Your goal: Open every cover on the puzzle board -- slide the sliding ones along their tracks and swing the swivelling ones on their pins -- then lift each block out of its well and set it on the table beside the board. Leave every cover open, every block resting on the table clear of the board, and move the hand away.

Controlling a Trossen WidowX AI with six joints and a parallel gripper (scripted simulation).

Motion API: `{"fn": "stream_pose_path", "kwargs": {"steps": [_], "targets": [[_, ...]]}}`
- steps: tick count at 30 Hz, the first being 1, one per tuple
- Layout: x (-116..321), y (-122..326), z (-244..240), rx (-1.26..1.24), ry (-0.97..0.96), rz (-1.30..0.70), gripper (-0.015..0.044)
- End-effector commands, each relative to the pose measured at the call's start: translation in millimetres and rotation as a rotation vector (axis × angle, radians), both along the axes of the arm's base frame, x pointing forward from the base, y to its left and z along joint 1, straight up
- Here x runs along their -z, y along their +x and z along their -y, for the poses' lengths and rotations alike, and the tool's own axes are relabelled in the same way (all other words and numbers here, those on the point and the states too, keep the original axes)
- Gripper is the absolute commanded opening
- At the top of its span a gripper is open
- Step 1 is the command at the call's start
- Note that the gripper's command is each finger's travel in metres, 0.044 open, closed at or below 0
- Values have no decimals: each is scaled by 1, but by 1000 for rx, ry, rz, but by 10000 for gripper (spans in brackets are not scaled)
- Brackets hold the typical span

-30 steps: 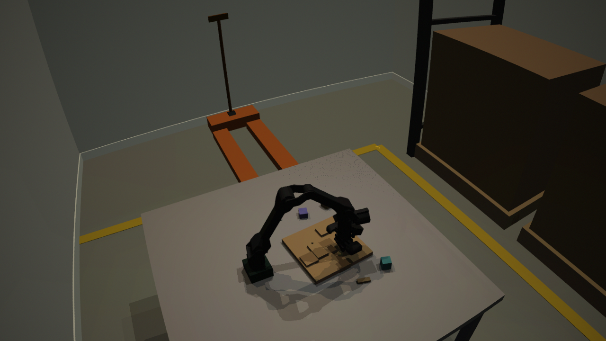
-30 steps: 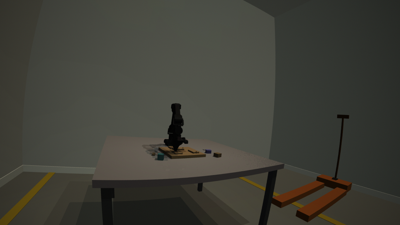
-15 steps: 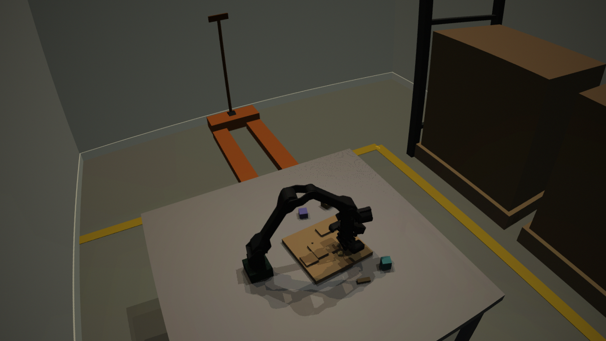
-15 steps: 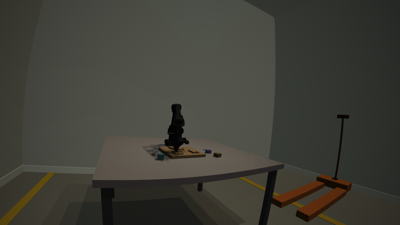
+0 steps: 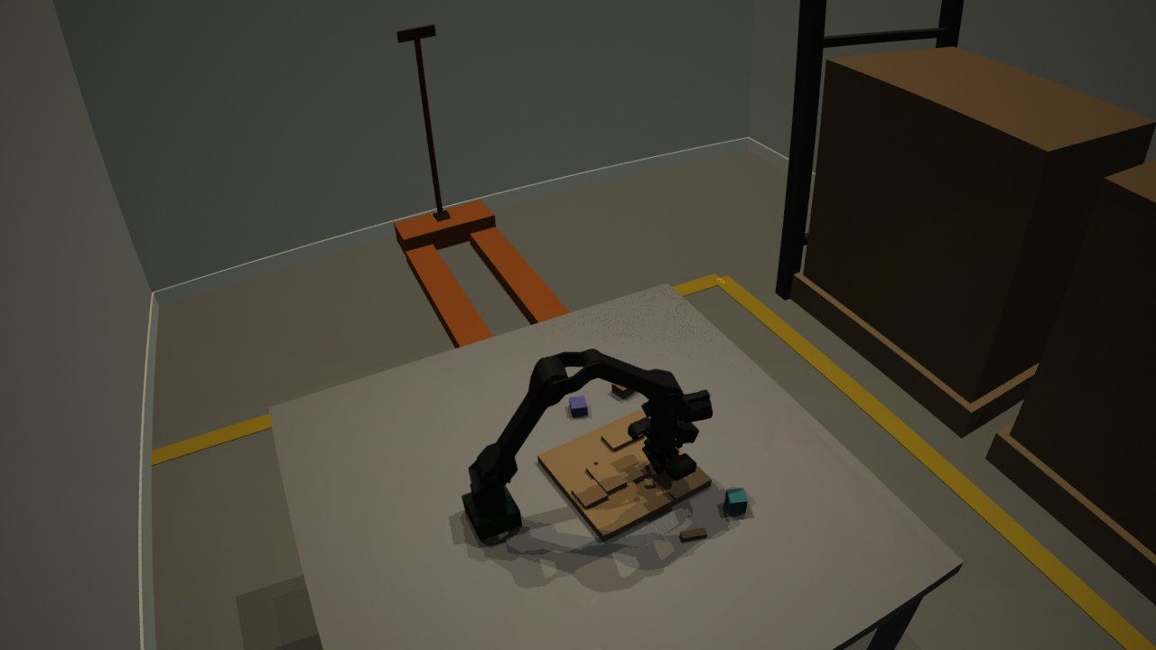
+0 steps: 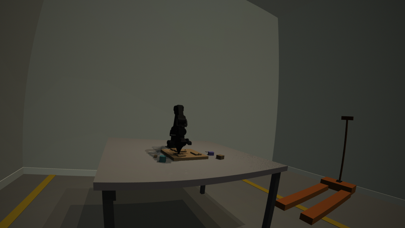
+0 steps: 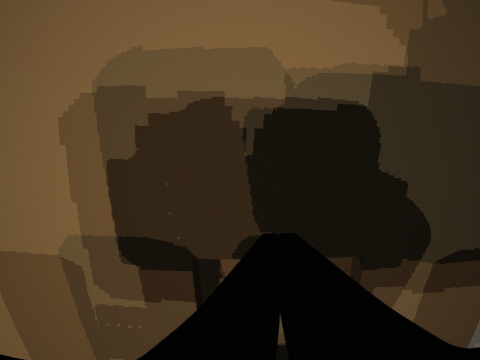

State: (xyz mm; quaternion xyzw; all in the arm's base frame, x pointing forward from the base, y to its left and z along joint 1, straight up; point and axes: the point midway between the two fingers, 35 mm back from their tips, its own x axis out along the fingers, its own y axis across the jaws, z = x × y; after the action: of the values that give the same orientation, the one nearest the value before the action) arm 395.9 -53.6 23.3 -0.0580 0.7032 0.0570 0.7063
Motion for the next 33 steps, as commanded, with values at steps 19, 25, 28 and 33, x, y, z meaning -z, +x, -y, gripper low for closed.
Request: {"fn": "stream_pose_path", "kwargs": {"steps": [19, 25, 28, 33], "targets": [[-36, 7, 0, 4, 1, 27, 0], [-44, 7, 0, 4, 1, 27, 0], [-38, 3, -1, 6, -1, 13, 0], [-46, -18, -11, 206, 2, 13, 0]]}}
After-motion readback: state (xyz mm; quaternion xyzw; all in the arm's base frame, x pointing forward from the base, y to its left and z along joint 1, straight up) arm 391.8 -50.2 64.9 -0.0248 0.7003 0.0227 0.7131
